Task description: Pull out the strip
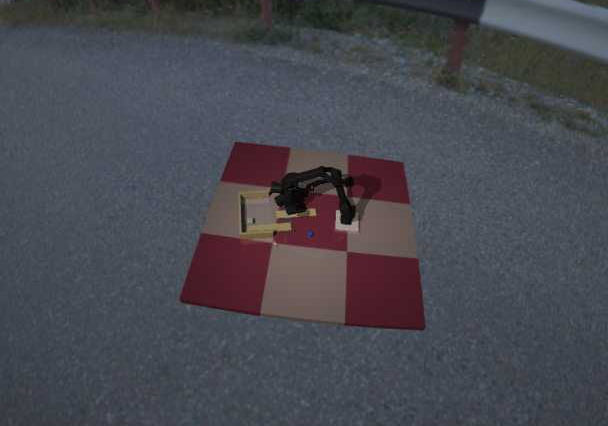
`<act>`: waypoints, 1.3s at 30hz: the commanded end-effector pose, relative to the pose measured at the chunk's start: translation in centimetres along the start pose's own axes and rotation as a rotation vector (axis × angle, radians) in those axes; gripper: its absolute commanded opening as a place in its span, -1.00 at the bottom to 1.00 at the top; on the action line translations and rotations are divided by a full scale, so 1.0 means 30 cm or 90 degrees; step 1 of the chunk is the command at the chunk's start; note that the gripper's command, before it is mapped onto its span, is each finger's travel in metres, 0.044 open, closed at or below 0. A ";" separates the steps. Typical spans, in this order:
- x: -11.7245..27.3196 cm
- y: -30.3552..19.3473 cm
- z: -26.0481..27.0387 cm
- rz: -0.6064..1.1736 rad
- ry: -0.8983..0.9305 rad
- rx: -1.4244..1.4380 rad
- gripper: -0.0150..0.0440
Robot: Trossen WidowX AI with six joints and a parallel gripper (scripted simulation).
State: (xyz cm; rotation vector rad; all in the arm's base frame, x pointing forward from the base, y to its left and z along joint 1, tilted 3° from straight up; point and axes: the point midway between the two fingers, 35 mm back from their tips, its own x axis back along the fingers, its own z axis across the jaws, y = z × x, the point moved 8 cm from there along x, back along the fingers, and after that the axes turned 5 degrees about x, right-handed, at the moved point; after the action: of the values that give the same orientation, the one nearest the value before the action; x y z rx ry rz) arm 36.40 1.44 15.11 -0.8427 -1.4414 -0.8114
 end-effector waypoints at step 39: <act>0.117 -0.170 0.091 0.008 0.005 -0.003 -0.49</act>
State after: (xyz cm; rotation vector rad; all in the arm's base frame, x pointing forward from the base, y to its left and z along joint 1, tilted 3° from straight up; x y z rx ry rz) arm 30.49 1.39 18.32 -0.8490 -1.4251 -0.8009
